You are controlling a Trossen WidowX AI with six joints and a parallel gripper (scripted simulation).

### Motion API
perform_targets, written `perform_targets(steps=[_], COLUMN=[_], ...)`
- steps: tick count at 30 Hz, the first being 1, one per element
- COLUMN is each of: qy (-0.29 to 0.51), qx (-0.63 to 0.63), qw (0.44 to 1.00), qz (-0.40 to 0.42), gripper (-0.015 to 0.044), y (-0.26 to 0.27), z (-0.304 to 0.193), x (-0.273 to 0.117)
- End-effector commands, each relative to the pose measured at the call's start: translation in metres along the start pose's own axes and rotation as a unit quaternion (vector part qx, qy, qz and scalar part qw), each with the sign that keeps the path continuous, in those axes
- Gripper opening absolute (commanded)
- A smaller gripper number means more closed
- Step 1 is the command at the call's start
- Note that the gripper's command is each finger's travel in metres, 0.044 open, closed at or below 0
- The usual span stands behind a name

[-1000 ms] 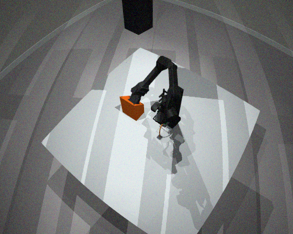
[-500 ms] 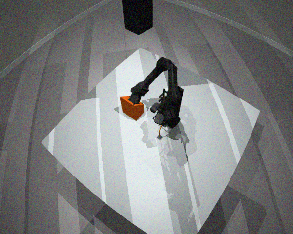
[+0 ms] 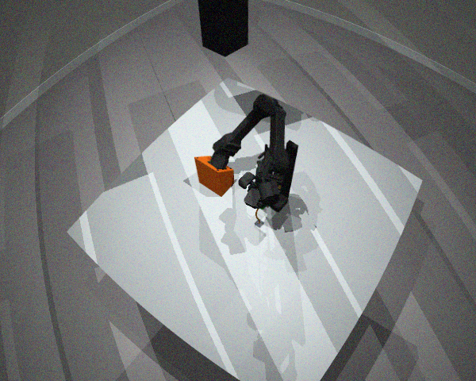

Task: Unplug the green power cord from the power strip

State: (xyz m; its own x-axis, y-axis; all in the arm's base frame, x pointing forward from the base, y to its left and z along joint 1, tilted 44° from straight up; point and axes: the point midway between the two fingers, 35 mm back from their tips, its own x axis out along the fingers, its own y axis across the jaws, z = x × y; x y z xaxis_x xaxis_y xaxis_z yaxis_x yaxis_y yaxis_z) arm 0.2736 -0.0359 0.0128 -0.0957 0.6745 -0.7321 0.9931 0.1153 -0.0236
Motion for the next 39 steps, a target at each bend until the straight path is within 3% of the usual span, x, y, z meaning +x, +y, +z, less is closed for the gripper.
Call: perform_targets(steps=[1,8,14,39], qy=[0.002,0.001,0.0,0.0], qx=[0.004,0.004,0.004,0.004], qw=[1.0,1.0,1.0,1.0], qz=[0.0,0.0,0.0,0.0], gripper=[0.0263,0.044,0.044,0.044], y=[-0.001,-0.001,-0.002,-0.002], z=[-0.001,0.011,0.059,0.059], x=[0.002,-0.001,-0.01,-0.01])
